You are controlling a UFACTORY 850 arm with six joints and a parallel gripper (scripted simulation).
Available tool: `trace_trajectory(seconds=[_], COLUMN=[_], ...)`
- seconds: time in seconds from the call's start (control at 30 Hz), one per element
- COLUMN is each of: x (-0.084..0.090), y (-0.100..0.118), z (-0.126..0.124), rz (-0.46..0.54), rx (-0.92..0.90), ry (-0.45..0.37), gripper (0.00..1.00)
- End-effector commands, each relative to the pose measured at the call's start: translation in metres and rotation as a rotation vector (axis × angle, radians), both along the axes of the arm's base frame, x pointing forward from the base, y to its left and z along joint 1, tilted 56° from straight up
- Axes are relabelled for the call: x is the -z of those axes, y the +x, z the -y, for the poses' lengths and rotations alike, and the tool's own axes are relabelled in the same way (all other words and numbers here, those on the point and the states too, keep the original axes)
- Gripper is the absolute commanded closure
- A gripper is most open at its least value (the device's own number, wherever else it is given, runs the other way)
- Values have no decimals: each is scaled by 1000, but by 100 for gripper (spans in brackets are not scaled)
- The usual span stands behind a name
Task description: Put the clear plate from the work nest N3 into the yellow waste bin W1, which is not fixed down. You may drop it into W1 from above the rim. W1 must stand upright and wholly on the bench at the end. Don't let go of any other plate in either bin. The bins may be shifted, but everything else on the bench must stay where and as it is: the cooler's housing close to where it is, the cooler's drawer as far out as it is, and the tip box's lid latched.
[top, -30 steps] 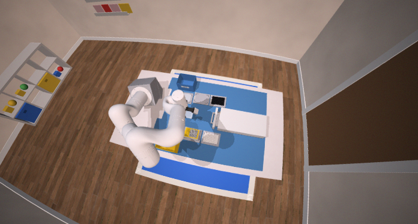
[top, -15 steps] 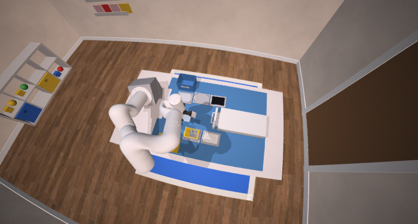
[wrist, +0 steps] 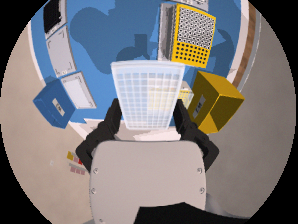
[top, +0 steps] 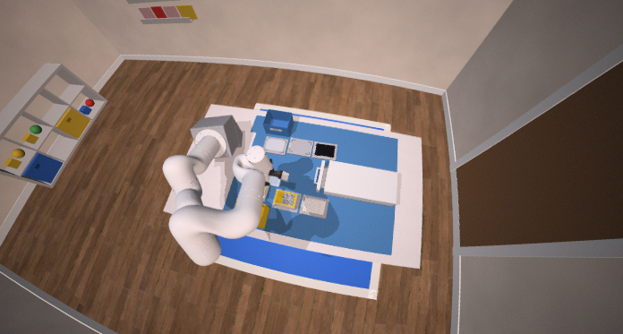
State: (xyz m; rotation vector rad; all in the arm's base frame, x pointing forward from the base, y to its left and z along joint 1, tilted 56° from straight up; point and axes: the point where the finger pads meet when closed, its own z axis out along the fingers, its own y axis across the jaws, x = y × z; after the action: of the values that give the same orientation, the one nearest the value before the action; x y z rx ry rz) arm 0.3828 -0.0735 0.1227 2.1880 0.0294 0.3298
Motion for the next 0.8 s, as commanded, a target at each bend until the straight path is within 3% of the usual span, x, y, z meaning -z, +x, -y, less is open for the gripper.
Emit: trace_trajectory(seconds=[0.0,0.77], x=[-7,-41], y=[-4,-25], z=[5,36], rz=[1,1], rx=[-1,-1], ry=[1,1], gripper=[100,100])
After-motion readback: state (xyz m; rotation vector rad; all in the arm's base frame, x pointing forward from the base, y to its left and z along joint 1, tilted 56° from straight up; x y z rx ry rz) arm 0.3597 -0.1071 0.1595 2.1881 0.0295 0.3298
